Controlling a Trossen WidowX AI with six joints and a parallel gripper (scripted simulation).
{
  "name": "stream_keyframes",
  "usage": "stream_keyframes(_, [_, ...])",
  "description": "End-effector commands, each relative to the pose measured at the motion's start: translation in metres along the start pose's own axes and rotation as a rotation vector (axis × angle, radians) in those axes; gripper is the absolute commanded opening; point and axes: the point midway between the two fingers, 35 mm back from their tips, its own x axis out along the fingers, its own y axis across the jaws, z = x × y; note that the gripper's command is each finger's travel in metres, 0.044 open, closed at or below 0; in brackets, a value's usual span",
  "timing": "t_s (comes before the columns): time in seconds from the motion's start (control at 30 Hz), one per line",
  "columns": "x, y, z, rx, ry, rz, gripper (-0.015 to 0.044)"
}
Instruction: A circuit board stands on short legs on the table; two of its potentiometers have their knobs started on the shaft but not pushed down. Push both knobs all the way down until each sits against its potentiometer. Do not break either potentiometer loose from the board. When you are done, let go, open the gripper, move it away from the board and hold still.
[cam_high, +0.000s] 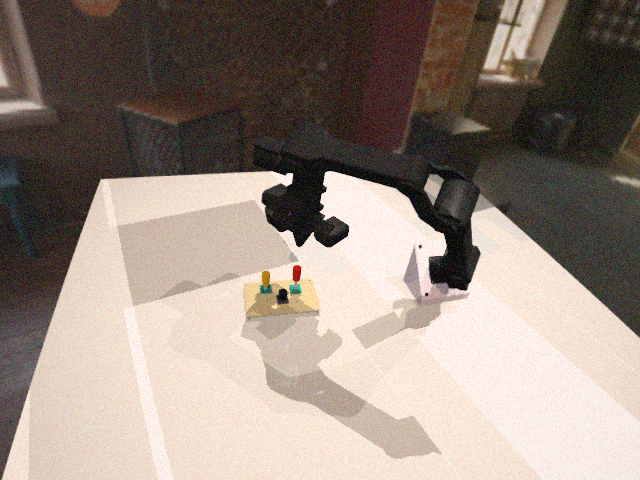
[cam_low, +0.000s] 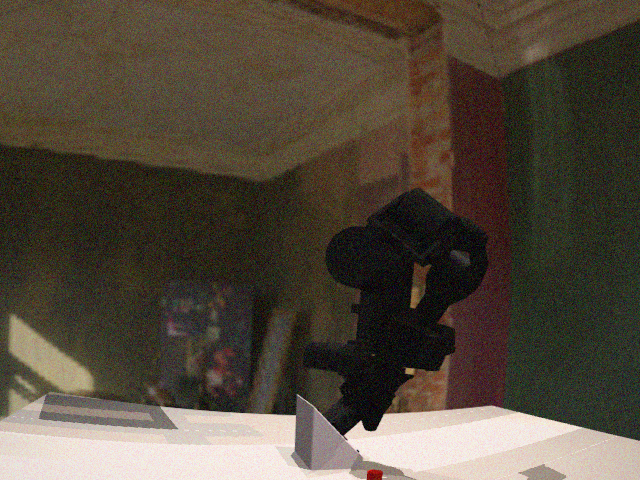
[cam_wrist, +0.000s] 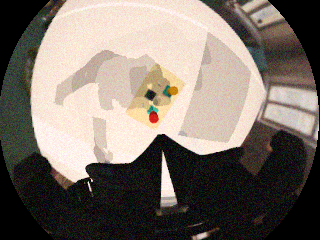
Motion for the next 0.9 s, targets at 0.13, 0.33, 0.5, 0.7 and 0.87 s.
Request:
stream_keyframes(0.13, [0.008, 0.005, 0.007, -0.062, -0.020, 0.053, 0.0000])
stream_keyframes(0.33, [0.028, 0.006, 0.008, -0.062, -0.021, 0.054, 0.0000])
stream_keyframes(0.5, [0.029, 0.006, 0.008, -0.062, -0.021, 0.054, 0.0000])
stream_keyframes(0.7, [0.036, 0.006, 0.008, -0.062, -0.021, 0.054, 0.0000])
stream_keyframes(0.87, [0.045, 0.007, 0.008, -0.062, -0.021, 0.054, 0.0000])
